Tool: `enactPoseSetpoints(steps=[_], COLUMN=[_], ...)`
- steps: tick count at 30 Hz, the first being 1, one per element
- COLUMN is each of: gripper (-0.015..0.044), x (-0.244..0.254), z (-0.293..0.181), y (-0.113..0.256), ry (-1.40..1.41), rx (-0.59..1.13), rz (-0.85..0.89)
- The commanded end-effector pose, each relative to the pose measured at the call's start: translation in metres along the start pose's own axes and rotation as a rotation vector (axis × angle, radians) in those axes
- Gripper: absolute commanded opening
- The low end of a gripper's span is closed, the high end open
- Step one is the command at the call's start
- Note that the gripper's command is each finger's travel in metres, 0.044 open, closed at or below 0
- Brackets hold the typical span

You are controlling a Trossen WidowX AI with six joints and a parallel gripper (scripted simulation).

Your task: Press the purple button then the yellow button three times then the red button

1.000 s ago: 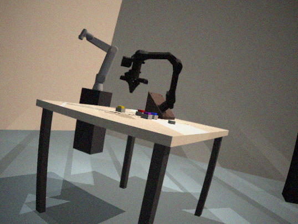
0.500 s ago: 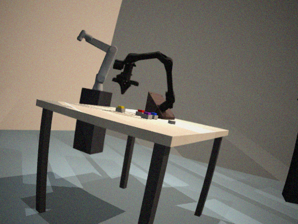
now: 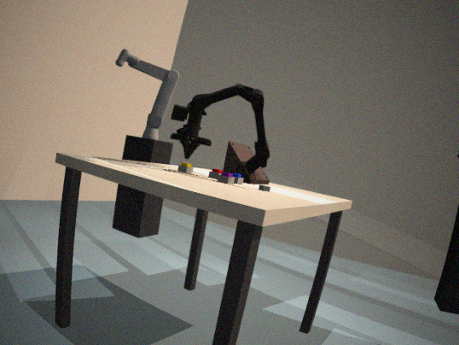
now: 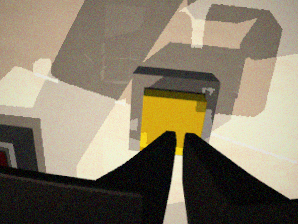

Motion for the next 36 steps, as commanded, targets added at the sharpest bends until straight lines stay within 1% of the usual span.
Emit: enactPoseSetpoints(steps=[1,14,32,34,36], gripper=[0.0020,0.0020,0.0020,0.0020,0.0020], x=[0.001,0.002,0.002,0.001,0.001], z=[-0.002,-0.002,-0.002,-0.001,-0.002], y=[-0.009,-0.028,-0.029,-0.016,0.004], ry=[-0.009,-0.008,-0.008,-0.003,-0.008], rx=[0.004,0.004,0.004,0.004,0.004], rz=[0.010,0.011,0.011,0.006,0.009])
Point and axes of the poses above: the point midway between the two fingers, 35 mm back from their tips, its own y axis back along the fingers, its own x axis across the jaws, z = x × y, the point moved 8 cm from there along y, back along the fingers, and after that the axes turned 5 degrees about -y, right-handed, at the moved point
